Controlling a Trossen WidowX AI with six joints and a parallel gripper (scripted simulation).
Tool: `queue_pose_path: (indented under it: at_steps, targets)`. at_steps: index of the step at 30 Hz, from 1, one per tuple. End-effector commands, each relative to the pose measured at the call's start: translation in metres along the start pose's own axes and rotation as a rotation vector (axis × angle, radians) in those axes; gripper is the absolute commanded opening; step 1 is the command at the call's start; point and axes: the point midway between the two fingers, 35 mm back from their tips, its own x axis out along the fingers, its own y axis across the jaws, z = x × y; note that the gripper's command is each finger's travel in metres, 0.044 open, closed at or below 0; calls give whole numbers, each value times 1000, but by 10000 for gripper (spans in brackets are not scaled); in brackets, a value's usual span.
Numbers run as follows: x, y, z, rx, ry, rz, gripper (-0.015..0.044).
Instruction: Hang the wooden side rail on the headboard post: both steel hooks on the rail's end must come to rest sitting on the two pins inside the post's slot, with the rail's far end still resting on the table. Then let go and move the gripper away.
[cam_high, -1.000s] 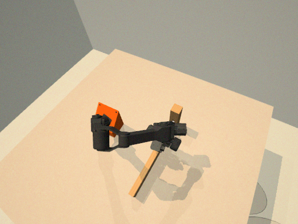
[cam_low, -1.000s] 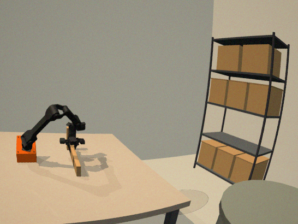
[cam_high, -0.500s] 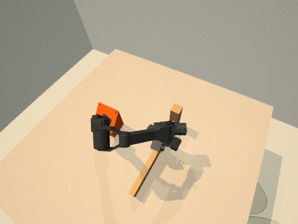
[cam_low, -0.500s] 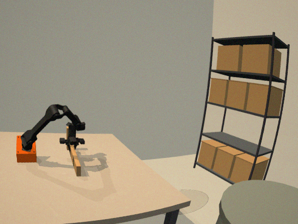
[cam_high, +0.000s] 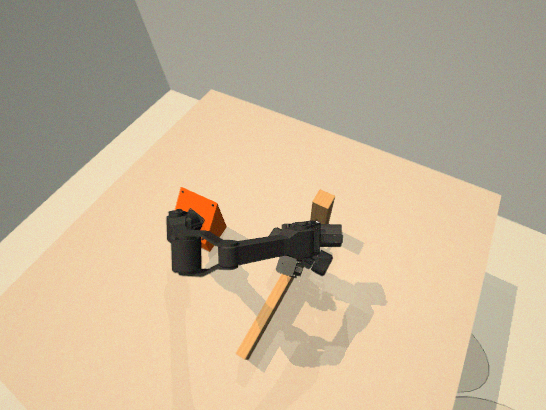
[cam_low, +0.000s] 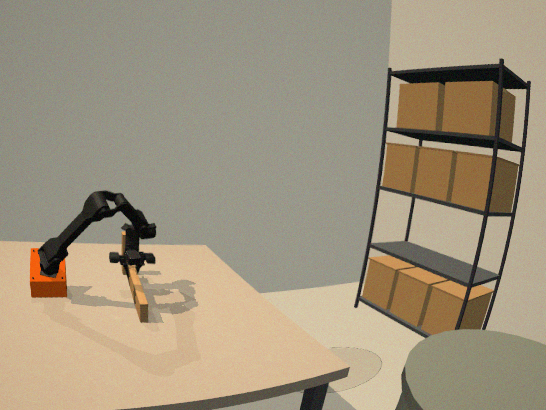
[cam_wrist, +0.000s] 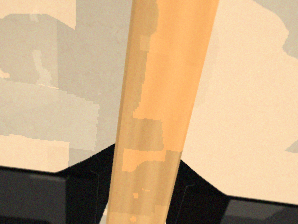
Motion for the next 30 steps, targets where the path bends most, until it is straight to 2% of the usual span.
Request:
queue_pose_path:
  at_steps: [1, 30]
  targets:
    - [-4, 0, -4, -4, 4, 10, 0]
    - [-3, 1, -7, -4, 4, 10, 0]
